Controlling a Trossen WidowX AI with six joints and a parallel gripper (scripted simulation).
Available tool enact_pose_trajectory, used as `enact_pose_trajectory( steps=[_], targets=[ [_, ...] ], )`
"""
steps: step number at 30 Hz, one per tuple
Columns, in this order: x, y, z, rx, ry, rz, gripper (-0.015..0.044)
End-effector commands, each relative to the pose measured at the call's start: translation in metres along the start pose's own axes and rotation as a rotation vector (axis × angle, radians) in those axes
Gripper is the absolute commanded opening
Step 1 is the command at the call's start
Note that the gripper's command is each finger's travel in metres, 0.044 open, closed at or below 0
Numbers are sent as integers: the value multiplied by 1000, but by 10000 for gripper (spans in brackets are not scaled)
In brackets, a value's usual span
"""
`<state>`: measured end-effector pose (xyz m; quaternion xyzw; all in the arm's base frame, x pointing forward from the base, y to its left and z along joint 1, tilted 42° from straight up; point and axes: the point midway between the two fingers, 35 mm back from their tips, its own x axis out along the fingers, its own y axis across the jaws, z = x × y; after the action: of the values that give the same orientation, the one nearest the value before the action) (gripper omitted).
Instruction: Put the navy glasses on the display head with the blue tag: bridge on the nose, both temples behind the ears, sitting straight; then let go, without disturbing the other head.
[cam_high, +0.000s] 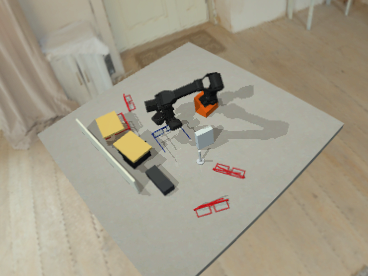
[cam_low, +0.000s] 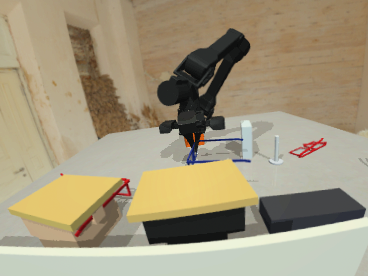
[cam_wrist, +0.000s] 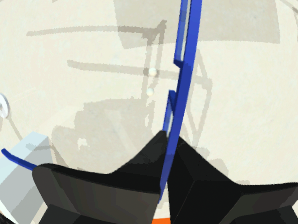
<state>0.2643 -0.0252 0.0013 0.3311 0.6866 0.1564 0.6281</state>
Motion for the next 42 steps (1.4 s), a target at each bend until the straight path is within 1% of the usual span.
enact_pose_trajectory(
  steps=[1, 42],
  targets=[
    [6, 0, -3, 9, 6, 8, 0],
    [43, 2, -8, 8, 8, 13, 0]
  ],
)
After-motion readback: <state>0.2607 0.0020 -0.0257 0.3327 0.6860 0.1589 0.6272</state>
